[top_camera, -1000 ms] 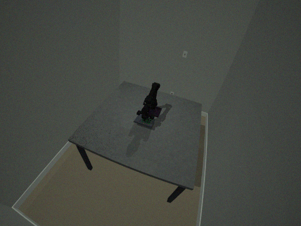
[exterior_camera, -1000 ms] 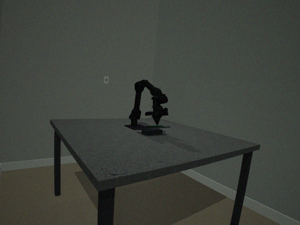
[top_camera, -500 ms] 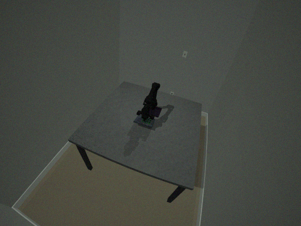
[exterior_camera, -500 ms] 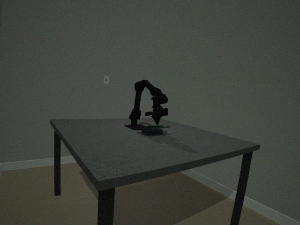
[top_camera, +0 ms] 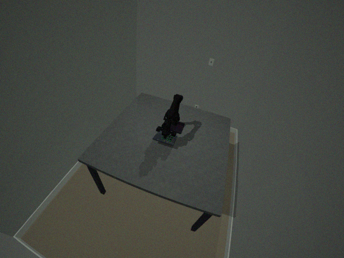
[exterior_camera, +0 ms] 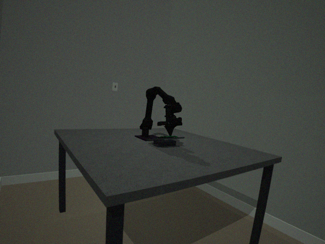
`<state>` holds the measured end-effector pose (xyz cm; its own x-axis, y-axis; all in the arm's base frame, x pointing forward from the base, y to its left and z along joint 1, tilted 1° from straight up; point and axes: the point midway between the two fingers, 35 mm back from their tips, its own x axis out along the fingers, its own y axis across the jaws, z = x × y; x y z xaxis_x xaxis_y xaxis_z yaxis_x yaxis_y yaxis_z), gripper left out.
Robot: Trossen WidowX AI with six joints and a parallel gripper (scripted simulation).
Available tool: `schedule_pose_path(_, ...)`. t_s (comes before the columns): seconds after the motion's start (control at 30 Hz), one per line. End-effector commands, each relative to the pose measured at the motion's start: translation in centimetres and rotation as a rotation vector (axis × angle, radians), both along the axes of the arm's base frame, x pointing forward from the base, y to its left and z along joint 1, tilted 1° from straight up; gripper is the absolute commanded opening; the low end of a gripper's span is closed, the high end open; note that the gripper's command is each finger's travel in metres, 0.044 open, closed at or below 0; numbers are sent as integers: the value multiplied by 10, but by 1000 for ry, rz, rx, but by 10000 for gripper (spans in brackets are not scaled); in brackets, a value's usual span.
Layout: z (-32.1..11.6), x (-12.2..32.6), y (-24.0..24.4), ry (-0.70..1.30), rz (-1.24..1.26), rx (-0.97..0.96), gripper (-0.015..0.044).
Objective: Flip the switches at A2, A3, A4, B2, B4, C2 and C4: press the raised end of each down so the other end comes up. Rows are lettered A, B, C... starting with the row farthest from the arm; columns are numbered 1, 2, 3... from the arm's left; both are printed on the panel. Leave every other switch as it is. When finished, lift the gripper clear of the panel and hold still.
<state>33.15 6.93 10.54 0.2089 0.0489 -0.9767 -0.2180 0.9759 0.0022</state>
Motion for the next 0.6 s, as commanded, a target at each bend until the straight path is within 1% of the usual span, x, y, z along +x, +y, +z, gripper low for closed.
schedule_pose_path(0.0, -2, 0, 1, 3, 4, 3, 0)
schedule_pose_path(0.57, -4, 0, 1, 3, 4, 3, 0)
